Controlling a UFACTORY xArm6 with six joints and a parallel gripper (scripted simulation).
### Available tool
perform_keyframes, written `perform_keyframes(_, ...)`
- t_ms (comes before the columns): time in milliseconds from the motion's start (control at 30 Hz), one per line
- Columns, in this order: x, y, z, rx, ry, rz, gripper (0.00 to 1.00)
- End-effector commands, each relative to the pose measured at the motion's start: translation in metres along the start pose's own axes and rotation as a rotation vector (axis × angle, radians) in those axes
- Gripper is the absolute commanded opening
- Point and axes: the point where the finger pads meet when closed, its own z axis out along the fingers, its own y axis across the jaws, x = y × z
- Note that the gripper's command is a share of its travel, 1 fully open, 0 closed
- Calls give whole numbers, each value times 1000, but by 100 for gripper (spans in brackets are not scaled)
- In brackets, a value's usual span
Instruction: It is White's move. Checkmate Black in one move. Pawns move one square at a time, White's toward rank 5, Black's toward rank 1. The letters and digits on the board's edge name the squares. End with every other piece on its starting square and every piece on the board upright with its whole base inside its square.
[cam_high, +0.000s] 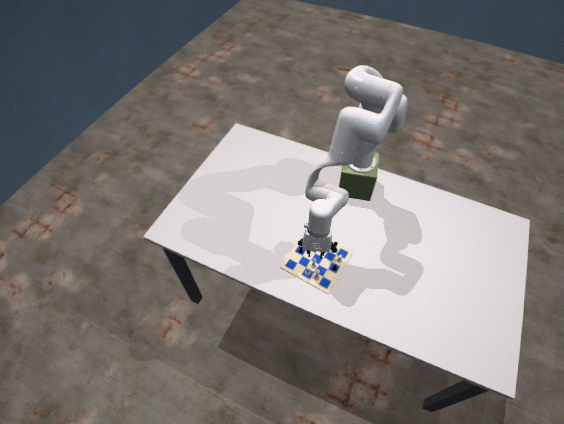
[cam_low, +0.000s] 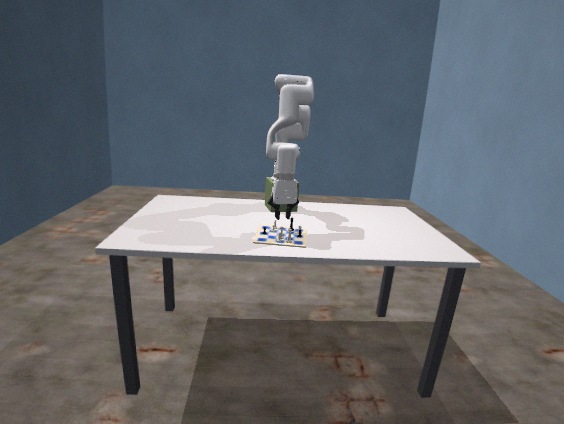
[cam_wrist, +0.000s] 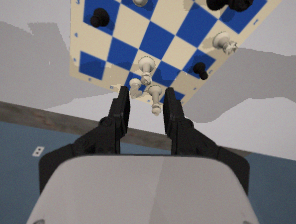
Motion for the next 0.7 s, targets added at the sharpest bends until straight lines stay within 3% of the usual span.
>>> perform_keyframes(0,-2,-1,5,1,-4,0,42)
perform_keyframes(667,-3,-1,24,1,-4,0,42)
